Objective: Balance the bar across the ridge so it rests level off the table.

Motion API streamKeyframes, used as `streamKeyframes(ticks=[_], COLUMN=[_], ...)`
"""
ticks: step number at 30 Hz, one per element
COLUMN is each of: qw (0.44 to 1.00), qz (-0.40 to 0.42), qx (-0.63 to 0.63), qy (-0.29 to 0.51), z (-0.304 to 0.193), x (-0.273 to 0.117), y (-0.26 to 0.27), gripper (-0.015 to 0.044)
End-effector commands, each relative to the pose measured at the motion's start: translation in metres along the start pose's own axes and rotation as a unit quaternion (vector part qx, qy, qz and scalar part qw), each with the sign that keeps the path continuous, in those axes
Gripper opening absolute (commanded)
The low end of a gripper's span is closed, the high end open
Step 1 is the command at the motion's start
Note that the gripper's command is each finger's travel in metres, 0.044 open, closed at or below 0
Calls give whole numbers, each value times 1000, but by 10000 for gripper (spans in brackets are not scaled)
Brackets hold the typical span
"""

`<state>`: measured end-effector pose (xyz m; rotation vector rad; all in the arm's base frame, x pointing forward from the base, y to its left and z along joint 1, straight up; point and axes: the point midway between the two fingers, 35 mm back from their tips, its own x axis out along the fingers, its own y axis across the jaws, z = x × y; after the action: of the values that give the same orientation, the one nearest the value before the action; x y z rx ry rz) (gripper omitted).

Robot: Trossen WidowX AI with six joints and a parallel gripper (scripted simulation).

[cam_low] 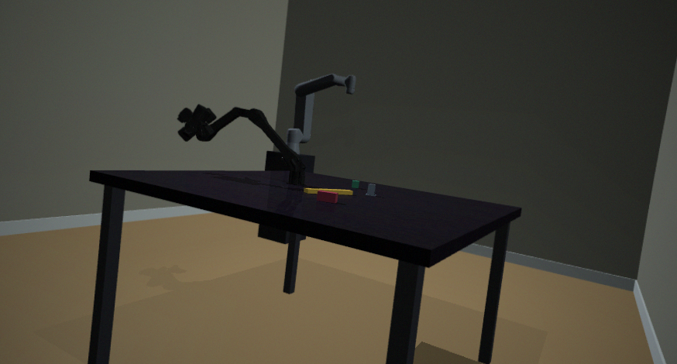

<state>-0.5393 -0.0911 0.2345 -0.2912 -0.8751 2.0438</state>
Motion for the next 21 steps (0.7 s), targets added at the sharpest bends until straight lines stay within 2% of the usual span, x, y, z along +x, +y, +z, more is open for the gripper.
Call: streamKeyframes(ticks=[1, 16, 21], qw=[998, 964, 956], qz=[28, 142, 171], qx=[-40, -139, -131], qy=[-33, -176, -198], z=[15, 64, 67], x=[-22, -145, -183], y=[6, 28, 26], gripper=[315, 315, 315])
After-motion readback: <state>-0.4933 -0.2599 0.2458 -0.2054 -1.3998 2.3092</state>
